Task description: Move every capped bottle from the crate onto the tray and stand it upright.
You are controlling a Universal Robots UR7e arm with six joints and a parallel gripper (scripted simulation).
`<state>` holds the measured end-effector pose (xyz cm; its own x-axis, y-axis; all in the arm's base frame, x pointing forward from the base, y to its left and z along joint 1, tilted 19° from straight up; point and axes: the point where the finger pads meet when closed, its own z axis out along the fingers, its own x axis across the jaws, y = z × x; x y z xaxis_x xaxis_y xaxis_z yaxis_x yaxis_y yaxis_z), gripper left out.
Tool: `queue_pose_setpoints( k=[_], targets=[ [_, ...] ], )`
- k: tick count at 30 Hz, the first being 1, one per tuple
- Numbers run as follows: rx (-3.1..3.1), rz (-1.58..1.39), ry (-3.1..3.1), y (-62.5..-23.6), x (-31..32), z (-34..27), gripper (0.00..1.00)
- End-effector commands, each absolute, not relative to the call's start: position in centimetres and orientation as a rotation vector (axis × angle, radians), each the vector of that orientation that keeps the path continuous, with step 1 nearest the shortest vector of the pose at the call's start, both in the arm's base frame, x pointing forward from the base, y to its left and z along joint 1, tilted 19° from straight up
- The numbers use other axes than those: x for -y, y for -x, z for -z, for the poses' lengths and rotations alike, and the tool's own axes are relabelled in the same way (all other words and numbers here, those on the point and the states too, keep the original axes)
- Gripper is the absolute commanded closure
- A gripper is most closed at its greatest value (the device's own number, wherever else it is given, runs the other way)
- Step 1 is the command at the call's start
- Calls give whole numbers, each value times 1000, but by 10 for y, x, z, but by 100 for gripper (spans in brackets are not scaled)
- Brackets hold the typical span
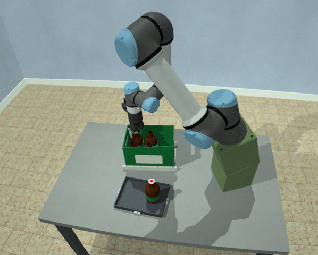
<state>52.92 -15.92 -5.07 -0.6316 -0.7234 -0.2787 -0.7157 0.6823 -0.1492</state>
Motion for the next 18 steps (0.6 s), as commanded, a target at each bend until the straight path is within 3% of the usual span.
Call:
queue_pose_setpoints(
  k=[1, 18],
  targets=[
    [-2578, 41, 1138, -532, 160, 53, 0],
    [-2577, 45, 1139, -539, 159, 64, 0]
  ],
)
